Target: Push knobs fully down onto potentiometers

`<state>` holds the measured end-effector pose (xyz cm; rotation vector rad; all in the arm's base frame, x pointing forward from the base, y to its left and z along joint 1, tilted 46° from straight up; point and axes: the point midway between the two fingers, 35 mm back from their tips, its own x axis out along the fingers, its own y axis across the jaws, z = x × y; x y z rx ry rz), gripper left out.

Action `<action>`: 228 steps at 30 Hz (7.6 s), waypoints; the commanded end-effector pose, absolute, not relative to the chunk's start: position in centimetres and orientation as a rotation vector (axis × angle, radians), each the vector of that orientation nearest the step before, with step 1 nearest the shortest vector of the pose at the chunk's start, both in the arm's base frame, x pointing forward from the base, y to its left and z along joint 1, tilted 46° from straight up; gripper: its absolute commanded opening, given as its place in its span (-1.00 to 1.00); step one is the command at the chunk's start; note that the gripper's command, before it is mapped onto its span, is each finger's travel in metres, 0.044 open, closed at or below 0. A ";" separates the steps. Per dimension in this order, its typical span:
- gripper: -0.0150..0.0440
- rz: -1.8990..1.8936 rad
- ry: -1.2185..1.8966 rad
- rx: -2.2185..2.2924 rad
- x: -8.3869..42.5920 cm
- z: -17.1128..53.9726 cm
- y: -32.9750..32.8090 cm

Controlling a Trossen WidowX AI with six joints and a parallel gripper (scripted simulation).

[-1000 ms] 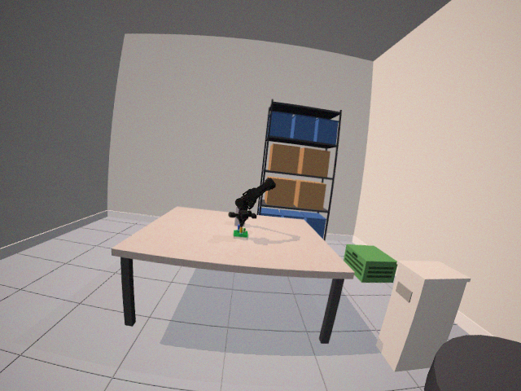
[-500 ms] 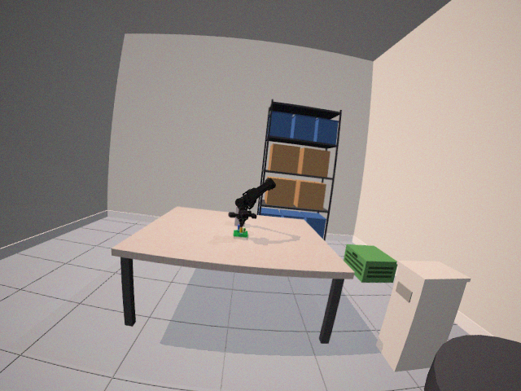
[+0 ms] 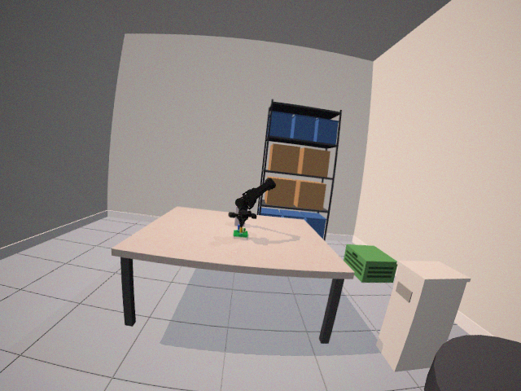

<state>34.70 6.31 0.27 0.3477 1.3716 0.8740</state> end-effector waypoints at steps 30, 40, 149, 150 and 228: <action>-0.49 0.887 1.368 0.337 34.8 -0.4 7.3; -0.49 0.887 1.368 0.337 34.8 -0.5 7.5; -0.49 0.888 1.368 0.338 34.8 -1.1 8.1; -0.49 0.888 1.368 0.338 34.8 -1.1 8.1; 0.49 0.885 1.377 0.342 33.0 1.2 4.9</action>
